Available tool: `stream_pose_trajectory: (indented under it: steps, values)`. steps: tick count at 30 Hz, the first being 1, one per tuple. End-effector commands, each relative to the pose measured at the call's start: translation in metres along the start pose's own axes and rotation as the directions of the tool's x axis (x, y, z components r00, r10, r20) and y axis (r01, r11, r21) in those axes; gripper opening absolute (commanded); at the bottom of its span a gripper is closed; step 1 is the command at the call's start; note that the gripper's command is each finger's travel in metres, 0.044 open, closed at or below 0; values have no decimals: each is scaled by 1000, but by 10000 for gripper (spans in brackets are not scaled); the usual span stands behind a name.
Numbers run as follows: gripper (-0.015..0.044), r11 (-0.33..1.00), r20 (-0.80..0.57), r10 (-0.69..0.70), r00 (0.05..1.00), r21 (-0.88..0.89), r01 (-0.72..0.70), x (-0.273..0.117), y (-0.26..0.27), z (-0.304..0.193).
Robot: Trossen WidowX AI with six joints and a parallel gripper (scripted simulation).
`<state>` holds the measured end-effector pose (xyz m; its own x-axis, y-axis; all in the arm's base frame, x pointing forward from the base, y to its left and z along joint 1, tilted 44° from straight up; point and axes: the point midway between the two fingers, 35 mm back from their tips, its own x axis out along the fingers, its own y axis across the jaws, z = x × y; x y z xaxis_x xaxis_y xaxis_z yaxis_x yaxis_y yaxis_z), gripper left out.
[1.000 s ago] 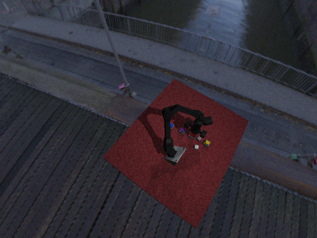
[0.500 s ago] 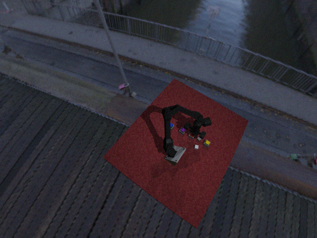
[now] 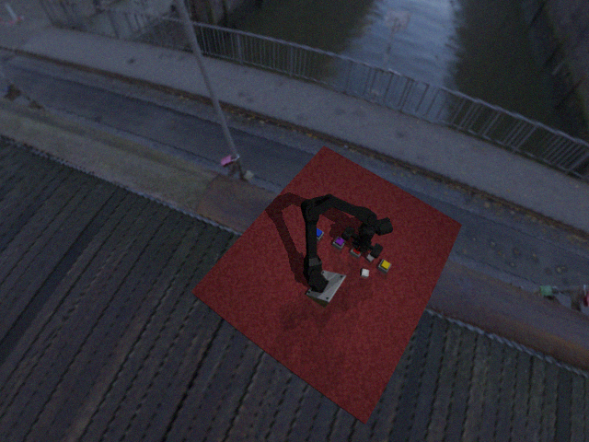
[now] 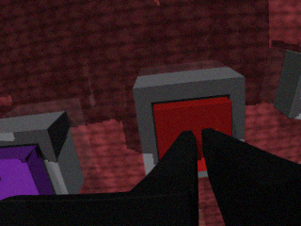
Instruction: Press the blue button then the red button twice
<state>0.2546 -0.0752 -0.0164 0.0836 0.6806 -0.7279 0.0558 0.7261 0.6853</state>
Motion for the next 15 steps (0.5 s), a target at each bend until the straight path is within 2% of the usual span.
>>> stream_pose_trajectory:
  steps: [1,6,15]
  values:
    - [20,1000,0,5,1000,5,-5,1,1,0]
    - [20,1000,0,4,1000,5,-4,-33,0,0]
    - [20,1000,0,4,1000,5,-4,-25,0,0]
